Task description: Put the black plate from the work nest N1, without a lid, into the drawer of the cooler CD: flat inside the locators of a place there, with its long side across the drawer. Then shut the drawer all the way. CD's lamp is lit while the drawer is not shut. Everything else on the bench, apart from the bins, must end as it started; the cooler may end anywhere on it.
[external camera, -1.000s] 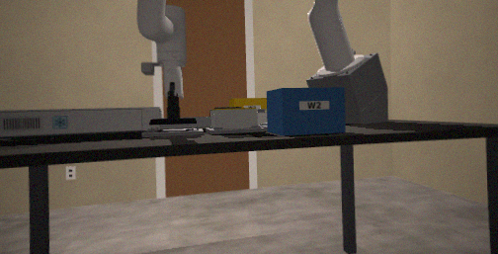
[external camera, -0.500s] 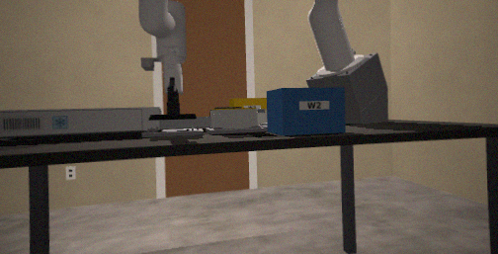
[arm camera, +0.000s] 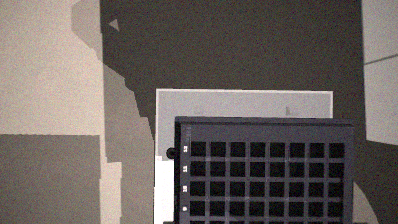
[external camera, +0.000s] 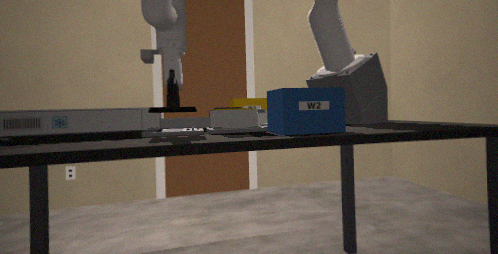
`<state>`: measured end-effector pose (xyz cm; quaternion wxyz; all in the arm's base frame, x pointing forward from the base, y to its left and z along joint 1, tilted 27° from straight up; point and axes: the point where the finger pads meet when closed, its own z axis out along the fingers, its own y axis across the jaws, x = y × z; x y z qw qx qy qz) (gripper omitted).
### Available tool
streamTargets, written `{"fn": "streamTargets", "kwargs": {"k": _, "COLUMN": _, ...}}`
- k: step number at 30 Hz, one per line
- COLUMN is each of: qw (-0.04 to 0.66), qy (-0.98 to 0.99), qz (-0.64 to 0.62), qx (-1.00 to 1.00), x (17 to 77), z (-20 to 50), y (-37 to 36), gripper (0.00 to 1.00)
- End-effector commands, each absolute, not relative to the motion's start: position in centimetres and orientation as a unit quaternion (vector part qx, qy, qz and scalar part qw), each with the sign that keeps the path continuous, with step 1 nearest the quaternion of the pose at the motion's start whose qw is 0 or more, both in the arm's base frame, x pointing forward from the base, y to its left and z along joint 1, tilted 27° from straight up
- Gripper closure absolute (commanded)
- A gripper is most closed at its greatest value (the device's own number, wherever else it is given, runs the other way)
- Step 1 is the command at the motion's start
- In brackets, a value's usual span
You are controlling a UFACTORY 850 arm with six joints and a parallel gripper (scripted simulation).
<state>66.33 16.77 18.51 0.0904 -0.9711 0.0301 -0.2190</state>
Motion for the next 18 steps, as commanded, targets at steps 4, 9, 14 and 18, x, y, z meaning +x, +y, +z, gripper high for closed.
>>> {"fn": "streamTargets", "kwargs": {"k": 4, "qw": 0.087, "qy": 0.031, "qz": -0.218, "qx": -0.972, "x": 65.9, "z": 19.6, "y": 16.6, "gripper": 1.00}}
{"fn": "streamTargets", "kwargs": {"k": 9, "qw": 0.087, "qy": 0.031, "qz": -0.218, "qx": -0.972, "x": 65.6, "z": 20.3, "y": 16.5, "gripper": 1.00}}
{"fn": "streamTargets", "kwargs": {"k": 14, "qw": 0.087, "qy": 0.031, "qz": -0.218, "qx": -0.972, "x": 65.2, "z": 21.1, "y": 16.4, "gripper": 1.00}}
{"fn": "streamTargets", "kwargs": {"k": 18, "qw": 0.087, "qy": 0.031, "qz": -0.218, "qx": -0.972, "x": 64.9, "z": 21.7, "y": 16.3, "gripper": 1.00}}
